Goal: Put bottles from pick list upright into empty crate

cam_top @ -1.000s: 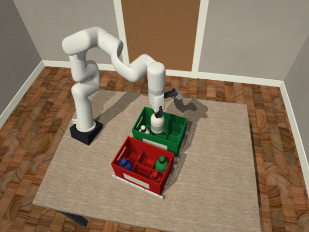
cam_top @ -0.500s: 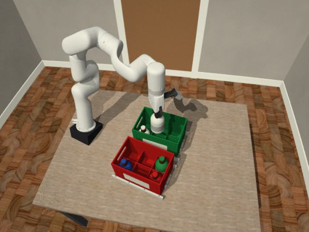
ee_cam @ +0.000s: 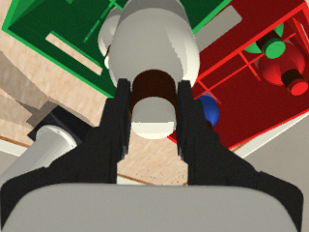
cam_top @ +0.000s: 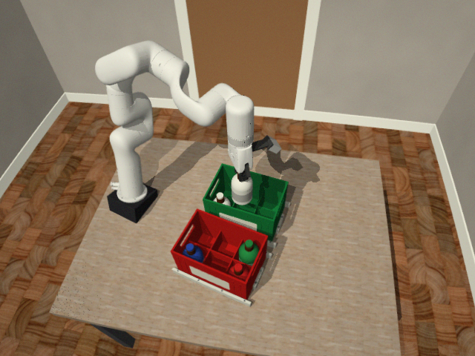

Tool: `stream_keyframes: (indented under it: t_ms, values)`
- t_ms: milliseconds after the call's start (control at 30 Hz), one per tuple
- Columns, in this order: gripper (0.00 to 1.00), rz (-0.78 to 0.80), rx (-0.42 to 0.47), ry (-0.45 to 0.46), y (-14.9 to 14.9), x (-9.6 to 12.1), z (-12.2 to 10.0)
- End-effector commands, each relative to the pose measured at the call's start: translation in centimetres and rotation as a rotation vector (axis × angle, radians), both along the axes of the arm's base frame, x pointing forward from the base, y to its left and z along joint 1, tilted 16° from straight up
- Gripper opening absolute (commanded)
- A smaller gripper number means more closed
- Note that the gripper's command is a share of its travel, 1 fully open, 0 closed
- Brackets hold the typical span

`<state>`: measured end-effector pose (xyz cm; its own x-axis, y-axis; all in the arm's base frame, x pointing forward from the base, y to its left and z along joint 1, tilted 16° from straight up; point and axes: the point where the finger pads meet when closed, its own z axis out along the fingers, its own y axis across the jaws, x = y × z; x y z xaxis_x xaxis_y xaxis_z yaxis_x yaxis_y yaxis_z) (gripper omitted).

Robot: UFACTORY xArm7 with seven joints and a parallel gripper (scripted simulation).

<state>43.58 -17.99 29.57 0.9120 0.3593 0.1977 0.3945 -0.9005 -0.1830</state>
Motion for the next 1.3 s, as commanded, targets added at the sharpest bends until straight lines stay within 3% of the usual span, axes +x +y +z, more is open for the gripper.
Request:
stream_keyframes:
  t_ms: [0, 1267]
  values:
    - [0.00, -0.002, -0.003, -0.005, -0.1, 0.0, 0.2]
    - [0.00, -0.002, -0.003, -0.005, 0.7, 0.4, -3.0]
